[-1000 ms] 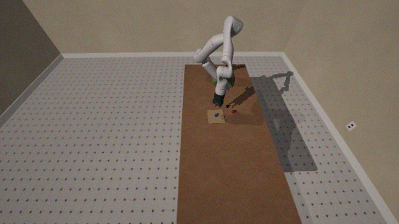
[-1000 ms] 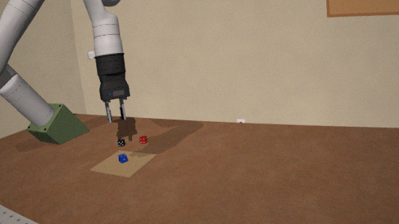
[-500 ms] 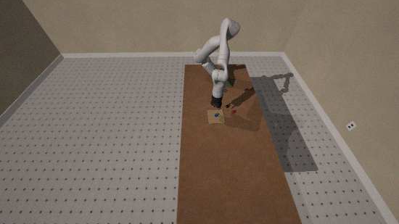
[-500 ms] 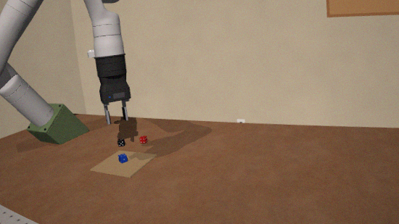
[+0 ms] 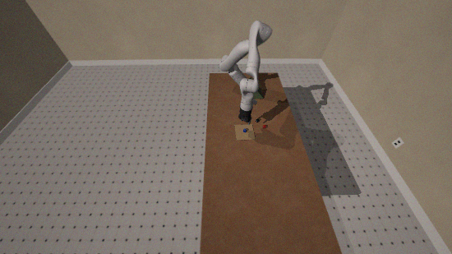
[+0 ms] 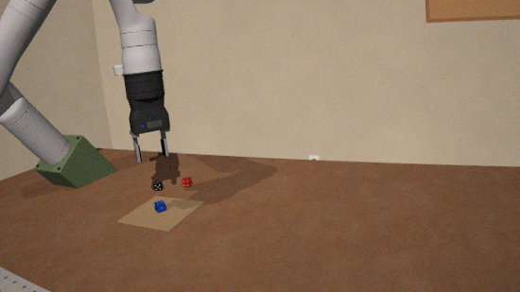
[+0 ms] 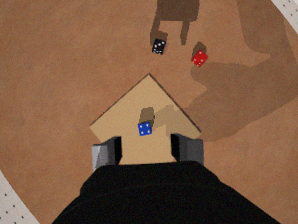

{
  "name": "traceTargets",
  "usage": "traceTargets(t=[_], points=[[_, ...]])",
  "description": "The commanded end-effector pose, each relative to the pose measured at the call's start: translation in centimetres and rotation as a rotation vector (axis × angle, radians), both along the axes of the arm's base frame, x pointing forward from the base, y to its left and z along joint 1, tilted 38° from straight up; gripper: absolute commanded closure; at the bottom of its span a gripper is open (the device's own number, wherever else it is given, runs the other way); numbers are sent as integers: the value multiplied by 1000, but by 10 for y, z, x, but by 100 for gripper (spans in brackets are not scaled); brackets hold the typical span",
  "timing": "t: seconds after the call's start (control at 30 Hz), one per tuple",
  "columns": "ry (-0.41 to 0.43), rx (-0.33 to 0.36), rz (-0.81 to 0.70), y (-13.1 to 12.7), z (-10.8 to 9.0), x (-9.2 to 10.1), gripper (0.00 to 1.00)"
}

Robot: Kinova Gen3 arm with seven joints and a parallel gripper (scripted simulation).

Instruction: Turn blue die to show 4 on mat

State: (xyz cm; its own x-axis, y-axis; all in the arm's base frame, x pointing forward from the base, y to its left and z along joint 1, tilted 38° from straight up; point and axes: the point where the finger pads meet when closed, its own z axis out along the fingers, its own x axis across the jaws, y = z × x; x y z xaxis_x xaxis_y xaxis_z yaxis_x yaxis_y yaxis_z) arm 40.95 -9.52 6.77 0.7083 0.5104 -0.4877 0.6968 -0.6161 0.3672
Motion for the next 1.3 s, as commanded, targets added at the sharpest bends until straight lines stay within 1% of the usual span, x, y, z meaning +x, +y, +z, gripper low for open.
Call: traceTargets(t=[0.0, 0.37, 0.43, 0.63, 1.27], points=[[-2, 1, 3, 3, 3, 1, 0], [-2, 1, 3, 22, 28, 5, 0], [-2, 1, 3, 22, 28, 5, 0], [-2, 1, 3, 30, 40, 7, 0], [-2, 1, 3, 32, 42, 7, 0]])
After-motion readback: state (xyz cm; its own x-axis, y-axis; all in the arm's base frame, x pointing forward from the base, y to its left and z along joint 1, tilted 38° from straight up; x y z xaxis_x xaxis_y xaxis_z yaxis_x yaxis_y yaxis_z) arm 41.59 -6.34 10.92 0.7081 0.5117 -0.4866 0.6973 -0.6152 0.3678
